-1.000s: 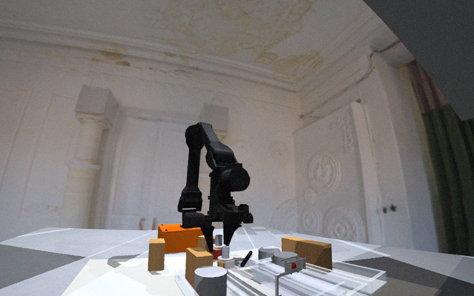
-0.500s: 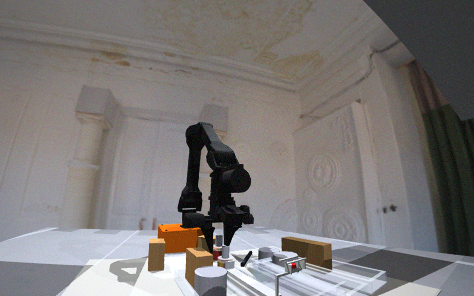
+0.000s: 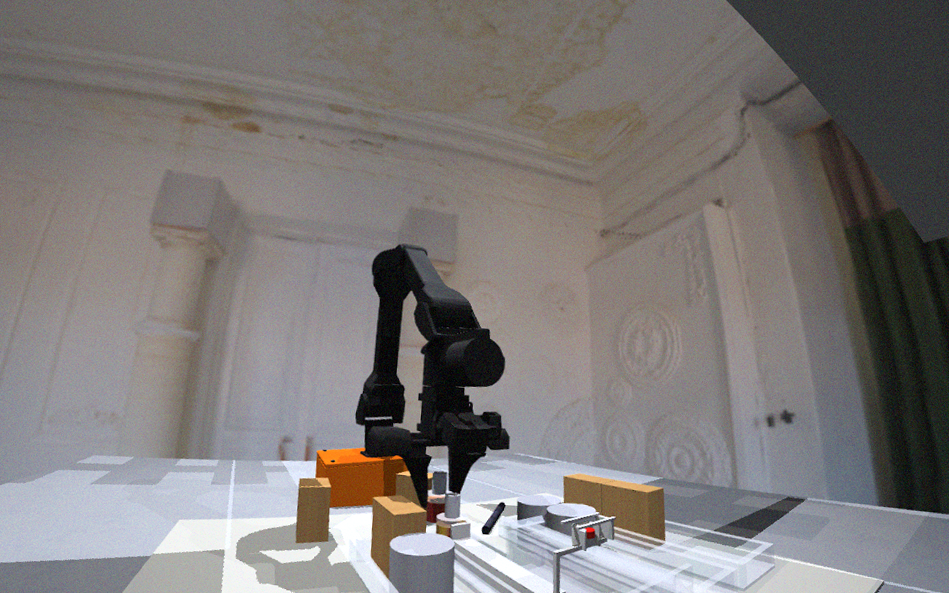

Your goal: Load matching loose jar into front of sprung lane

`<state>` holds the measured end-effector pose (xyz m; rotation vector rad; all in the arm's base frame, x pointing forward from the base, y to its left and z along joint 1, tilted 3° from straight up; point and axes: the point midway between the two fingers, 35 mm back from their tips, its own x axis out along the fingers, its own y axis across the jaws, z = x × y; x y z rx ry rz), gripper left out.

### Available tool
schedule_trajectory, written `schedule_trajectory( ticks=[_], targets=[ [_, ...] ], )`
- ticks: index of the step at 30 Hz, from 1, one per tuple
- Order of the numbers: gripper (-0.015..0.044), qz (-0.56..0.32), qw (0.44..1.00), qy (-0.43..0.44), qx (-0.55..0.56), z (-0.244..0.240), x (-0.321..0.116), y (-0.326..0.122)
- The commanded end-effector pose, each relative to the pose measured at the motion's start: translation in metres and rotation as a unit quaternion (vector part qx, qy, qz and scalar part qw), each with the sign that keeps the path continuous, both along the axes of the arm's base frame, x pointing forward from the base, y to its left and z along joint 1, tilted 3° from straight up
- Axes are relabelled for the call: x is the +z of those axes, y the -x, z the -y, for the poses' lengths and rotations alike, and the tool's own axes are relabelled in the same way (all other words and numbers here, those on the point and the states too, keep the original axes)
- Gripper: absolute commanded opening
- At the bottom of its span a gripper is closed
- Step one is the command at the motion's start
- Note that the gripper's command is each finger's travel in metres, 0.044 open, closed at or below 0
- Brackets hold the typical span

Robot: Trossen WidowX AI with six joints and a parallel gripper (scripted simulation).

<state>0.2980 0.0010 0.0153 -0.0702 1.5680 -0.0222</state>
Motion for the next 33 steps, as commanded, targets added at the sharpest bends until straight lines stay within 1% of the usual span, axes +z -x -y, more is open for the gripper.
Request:
schedule_trajectory(
  ticks=[1, 33],
  targets=[
    [0.0, 0.016, 1.0, -0.002, -0.002, -0.001, 0.003, -0.011],
    [0.0, 0.017, 1.0, -0.002, -0.002, -0.001, 0.005, -0.025]
  ],
)
